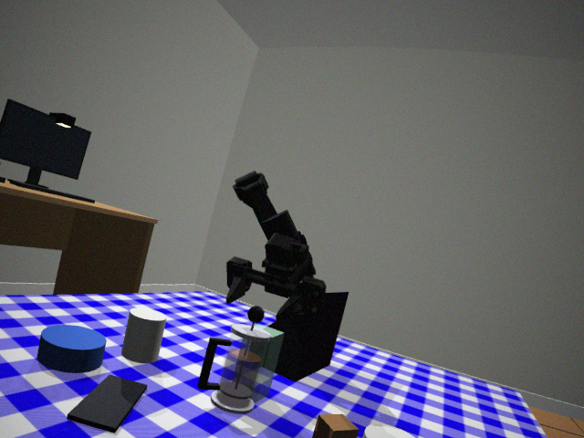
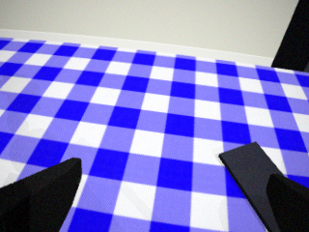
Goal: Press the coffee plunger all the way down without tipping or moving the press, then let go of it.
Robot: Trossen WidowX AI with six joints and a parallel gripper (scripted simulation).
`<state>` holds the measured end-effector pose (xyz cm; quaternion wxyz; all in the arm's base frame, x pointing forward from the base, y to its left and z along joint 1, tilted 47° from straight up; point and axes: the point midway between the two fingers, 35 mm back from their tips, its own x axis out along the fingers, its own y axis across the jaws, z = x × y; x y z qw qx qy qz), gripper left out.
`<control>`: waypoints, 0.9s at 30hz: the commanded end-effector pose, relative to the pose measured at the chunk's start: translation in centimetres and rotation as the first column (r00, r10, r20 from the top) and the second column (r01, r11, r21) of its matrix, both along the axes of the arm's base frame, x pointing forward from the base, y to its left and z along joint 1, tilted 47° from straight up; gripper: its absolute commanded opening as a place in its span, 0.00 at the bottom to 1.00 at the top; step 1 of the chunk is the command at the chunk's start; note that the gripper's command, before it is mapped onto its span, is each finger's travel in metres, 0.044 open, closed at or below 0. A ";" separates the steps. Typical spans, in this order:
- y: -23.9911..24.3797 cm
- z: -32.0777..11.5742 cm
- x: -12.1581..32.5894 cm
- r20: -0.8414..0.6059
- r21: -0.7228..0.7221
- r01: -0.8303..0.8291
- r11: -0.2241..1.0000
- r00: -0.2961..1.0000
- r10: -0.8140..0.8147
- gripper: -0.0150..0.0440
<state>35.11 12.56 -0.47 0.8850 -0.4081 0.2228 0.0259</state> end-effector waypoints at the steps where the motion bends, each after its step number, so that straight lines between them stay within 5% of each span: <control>1: 1.2 1.8 -1.3 0.002 0.014 0.008 1.000 1.000 -0.008 1.00; 9: 1.9 5.9 -6.3 -0.002 -0.014 0.063 0.998 0.998 -0.063 1.00; 27: 1.8 5.9 -5.5 -0.001 -0.015 0.064 0.998 0.998 -0.064 1.00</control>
